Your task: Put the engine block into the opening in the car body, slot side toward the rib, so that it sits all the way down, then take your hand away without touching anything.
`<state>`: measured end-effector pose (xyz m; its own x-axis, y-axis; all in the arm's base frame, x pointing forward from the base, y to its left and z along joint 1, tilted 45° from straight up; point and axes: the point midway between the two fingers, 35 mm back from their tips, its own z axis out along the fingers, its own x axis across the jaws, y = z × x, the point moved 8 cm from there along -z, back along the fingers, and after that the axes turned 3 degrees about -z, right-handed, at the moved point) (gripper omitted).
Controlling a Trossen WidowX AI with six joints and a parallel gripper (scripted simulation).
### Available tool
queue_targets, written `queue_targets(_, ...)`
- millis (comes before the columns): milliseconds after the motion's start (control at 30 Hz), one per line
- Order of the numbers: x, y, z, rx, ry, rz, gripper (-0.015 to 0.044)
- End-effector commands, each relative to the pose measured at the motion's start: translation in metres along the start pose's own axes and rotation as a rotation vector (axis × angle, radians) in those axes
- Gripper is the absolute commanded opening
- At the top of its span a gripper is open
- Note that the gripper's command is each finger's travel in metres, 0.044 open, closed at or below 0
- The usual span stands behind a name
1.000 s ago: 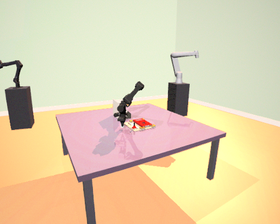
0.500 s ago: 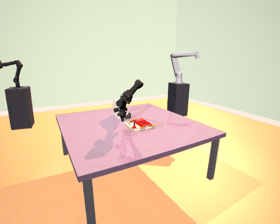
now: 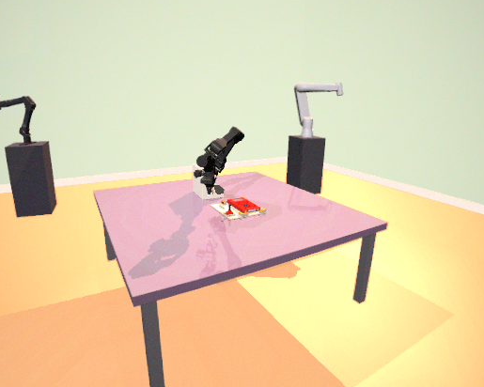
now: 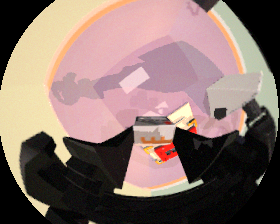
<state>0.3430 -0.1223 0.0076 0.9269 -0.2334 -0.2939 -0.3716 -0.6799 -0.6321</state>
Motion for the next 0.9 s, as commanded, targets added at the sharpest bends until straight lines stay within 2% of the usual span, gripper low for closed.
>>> queue_targets(0, 0.0, -0.001, -0.01, -0.004, 0.005, -0.008, 0.0)
queue_targets(167, 0.004, 0.008, 0.01, -0.004, 0.006, -0.009, 0.0)
queue_targets(533, 0.005, 0.002, 0.006, -0.047, 0.003, -0.009, 0.0)
queue_targets(867, 0.007, -0.027, 0.013, -0.305, -0.021, -0.007, 0.0)
